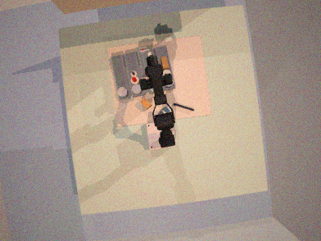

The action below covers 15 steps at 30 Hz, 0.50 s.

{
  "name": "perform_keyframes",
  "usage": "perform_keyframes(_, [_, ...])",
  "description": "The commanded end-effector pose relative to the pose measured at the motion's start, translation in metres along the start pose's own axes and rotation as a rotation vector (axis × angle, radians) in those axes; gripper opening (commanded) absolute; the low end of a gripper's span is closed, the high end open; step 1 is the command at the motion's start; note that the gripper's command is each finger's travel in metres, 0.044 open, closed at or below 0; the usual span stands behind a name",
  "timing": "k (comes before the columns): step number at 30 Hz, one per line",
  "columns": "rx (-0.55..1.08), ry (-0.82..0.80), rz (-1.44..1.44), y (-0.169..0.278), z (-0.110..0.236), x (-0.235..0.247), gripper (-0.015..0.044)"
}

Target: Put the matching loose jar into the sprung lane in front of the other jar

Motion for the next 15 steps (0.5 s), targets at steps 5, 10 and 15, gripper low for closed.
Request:
perform_keyframes(5, [-0.023,-0.004,0.0,-0.0036,-0.0009,0.0004,0.0])
perform_keyframes(10, [-0.023,-0.004,0.0,-0.0035,-0.0023,0.0004,0.0])
perform_keyframes(15, [-0.023,-0.004,0.0,-0.0033,-0.0037,0.0004,0.0])
Point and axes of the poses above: the point midway between the two fingers, 35 mm back from their tips, its own z axis back along the fingers, its own x axis across the jaws, y = z × x, the point moved 9 cm from there along z, back along the fingers, and after that the axes turned 3 degrees about -z, right-handed, at the moved point
